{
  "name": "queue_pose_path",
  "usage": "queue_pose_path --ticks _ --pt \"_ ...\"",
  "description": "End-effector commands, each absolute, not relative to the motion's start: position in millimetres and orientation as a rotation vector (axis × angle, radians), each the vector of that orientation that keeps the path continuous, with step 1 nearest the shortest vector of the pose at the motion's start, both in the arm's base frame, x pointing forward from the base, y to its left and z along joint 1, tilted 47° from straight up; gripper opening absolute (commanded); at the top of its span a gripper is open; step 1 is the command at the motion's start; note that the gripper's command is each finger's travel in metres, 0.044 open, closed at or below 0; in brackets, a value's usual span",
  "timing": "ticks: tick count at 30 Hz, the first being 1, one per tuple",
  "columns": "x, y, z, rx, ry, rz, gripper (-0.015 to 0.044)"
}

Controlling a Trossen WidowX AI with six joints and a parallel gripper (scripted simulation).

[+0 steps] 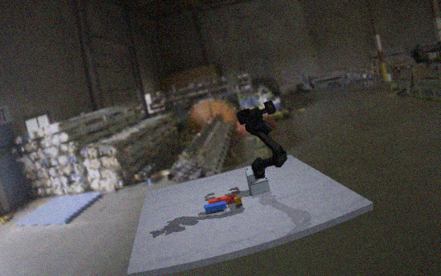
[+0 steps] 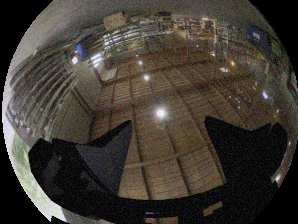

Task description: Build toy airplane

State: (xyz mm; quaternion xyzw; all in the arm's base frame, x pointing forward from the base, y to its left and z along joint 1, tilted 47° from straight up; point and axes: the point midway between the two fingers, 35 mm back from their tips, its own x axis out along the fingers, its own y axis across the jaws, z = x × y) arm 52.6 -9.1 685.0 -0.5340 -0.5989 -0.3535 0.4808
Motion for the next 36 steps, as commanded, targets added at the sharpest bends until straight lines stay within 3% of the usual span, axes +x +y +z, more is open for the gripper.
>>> queue_pose_path --ticks 1,5,17,27,36 --pt "53 -9 685 -1.302 -1.461 -0.862 0.0426" --pt "75 -30 684 -1.258 -1.371 -0.836 0.0440" --pt "217 -133 631 -0.988 -0.846 -0.620 0.0440" --pt "329 -179 525 -0.752 -0.410 -0.380 0.0440" --pt "398 -182 398 -0.522 -0.022 -0.142 0.0440"
